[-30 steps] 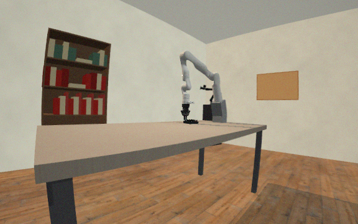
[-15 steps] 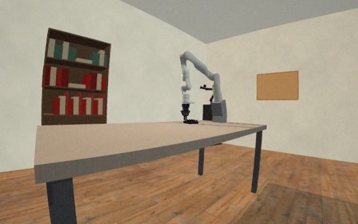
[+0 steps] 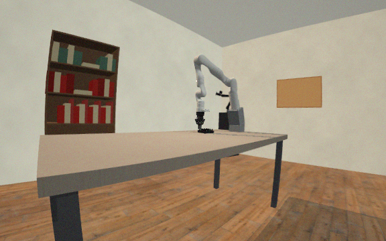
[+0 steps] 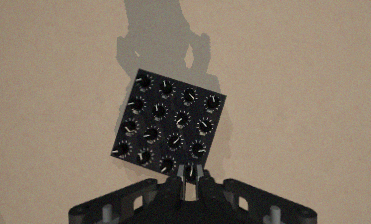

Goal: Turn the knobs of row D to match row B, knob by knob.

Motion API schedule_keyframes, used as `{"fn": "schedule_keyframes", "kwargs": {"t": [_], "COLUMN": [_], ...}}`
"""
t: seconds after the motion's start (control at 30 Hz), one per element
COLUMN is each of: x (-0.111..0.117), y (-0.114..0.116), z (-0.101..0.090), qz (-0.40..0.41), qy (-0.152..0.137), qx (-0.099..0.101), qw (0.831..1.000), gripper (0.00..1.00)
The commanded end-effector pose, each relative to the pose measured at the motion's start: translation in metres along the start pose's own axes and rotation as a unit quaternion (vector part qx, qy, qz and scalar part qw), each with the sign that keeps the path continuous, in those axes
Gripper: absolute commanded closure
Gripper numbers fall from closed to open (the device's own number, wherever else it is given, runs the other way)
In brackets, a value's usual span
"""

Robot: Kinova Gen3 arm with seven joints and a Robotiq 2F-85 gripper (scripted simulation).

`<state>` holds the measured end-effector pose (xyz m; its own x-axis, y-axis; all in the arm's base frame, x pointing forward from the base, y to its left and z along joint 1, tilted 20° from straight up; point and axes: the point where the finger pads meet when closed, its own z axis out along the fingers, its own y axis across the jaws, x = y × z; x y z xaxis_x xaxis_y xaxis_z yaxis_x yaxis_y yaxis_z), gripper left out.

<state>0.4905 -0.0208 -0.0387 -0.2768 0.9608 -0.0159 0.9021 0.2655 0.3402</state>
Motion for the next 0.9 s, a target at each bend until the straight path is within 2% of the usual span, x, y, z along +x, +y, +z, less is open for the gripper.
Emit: {"fn": "schedule_keyframes", "kwargs": {"t": [0.0,0.37,0.87], "x": [-0.0008,-0.0007,-0.0003], "y": [-0.0010,-0.0012,-0.0023], "z": [0.0017,0.0016,0.0015], "qz": [0.002,-0.021,-0.145], "qy": [-0.001,-0.001,0.000], "qx": [0.001,0.001,0.002], "qw": [1.000,1.000,0.989], "gripper": [0.92,0.92,0.92]}}
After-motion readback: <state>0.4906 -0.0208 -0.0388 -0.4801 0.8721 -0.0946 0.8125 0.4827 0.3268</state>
